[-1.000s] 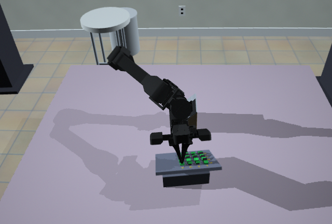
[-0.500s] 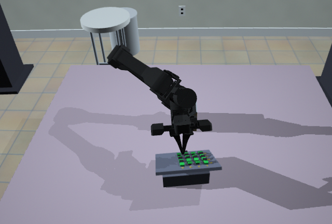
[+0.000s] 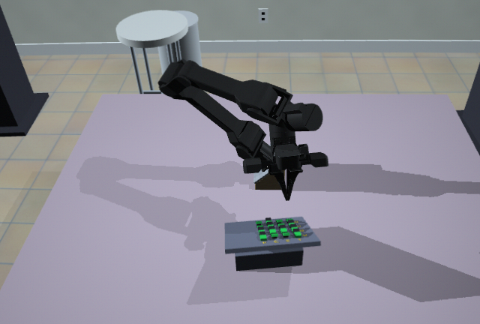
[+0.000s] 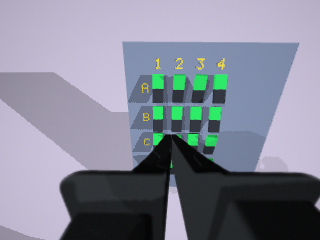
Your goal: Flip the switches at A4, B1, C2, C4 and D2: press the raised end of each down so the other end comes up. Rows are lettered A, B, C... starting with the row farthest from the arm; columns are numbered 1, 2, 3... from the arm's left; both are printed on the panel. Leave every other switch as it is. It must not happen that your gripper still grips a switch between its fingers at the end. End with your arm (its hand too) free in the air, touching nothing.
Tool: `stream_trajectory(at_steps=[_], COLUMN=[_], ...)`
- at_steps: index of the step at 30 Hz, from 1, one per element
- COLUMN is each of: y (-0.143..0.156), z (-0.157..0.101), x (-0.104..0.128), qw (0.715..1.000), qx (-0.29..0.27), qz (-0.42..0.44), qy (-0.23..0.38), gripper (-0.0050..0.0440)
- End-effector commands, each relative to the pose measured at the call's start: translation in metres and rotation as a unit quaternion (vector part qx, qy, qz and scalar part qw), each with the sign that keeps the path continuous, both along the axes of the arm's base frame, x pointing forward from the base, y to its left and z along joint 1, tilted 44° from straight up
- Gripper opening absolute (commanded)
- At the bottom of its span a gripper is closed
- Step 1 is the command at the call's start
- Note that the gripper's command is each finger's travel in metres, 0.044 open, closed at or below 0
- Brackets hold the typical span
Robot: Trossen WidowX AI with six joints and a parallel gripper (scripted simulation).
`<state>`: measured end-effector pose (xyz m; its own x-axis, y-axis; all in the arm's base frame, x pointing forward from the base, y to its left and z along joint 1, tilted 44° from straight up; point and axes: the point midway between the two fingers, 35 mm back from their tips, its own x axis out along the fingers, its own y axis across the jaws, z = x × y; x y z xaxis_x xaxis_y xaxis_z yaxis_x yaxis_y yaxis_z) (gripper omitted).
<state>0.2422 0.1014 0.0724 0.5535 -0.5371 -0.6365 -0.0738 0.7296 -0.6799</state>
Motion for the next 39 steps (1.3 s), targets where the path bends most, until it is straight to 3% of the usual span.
stream_trajectory(at_steps=[1, 9, 39], y=[0.001, -0.019, -0.030], z=[-0.016, -0.038, -0.051], x=[-0.015, 0.004, 0.015], qw=[1.000, 1.000, 1.000], qx=[-0.006, -0.005, -0.005], qz=[-0.002, 0.007, 0.007], qy=[0.000, -0.009, -0.009], gripper=[0.0000, 0.0000, 0.0000])
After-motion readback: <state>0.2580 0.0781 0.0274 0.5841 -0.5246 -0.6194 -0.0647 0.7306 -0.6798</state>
